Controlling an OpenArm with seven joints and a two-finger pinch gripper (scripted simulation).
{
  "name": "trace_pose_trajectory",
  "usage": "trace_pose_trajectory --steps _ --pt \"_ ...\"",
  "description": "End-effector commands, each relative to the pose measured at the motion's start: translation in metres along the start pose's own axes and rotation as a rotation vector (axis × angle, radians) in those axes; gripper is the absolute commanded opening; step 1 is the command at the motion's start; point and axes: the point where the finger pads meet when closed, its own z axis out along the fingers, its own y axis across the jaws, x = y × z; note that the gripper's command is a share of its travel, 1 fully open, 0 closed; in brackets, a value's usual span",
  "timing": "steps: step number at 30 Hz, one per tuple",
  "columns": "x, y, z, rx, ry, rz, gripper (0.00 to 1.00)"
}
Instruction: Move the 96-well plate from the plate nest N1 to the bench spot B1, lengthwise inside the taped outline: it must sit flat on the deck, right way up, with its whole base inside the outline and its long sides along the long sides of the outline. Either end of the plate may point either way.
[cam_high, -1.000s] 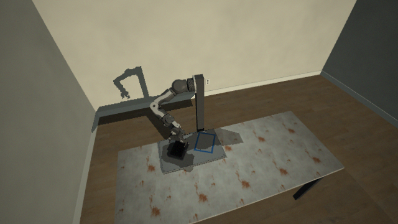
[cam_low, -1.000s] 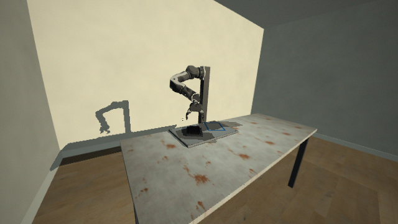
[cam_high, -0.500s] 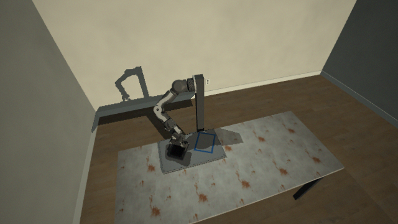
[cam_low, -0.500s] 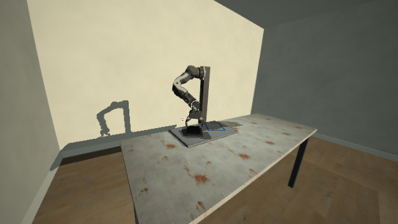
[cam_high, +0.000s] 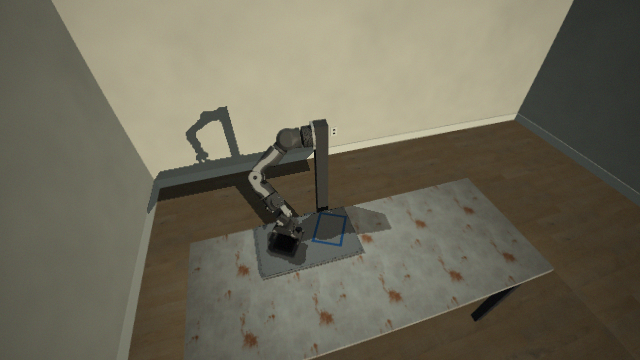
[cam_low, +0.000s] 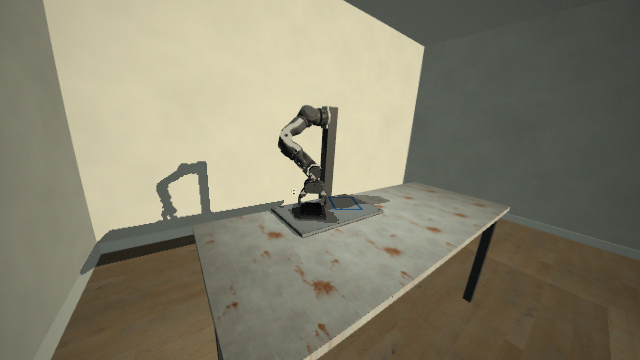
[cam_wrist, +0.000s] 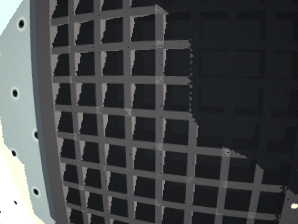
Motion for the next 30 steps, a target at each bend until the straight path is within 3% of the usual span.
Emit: trace_pose_trajectory --steps 1,26,30 --pt "-0.001 0.001 -0.001 -0.008 -0.002 -0.003 0.77" --pt "-0.001 0.001 -0.003 -0.007 -0.002 -0.003 0.77" --pt "0.001 0.001 0.015 -0.008 0.003 -0.008 0.77"
